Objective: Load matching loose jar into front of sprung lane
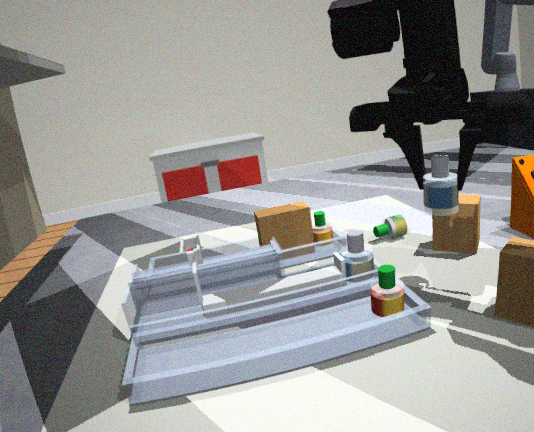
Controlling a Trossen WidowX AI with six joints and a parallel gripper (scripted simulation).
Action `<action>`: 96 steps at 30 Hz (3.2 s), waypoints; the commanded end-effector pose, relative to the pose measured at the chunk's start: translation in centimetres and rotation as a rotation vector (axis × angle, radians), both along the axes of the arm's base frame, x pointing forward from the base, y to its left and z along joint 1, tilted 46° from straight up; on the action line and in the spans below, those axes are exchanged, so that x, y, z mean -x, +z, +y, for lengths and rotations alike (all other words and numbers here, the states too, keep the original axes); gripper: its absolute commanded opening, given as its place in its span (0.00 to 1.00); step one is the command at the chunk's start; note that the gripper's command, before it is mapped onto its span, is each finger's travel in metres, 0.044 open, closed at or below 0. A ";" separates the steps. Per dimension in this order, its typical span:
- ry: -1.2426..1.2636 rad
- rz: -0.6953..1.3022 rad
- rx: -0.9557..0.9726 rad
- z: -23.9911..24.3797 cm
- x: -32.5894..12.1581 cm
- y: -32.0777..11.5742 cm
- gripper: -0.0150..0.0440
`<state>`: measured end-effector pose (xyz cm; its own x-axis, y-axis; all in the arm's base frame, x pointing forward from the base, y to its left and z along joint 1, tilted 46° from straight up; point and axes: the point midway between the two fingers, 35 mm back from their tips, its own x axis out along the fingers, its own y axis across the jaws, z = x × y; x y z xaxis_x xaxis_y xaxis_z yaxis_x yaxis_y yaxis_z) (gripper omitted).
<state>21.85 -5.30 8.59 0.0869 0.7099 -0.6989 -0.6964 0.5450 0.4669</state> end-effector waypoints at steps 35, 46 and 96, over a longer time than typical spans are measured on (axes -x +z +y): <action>-0.525 0.514 -0.076 1.3 -5.8 -5.3 0.25; -0.525 0.514 -0.076 1.4 -6.0 -5.5 0.25; -0.526 0.513 -0.076 1.3 -7.9 -5.3 0.25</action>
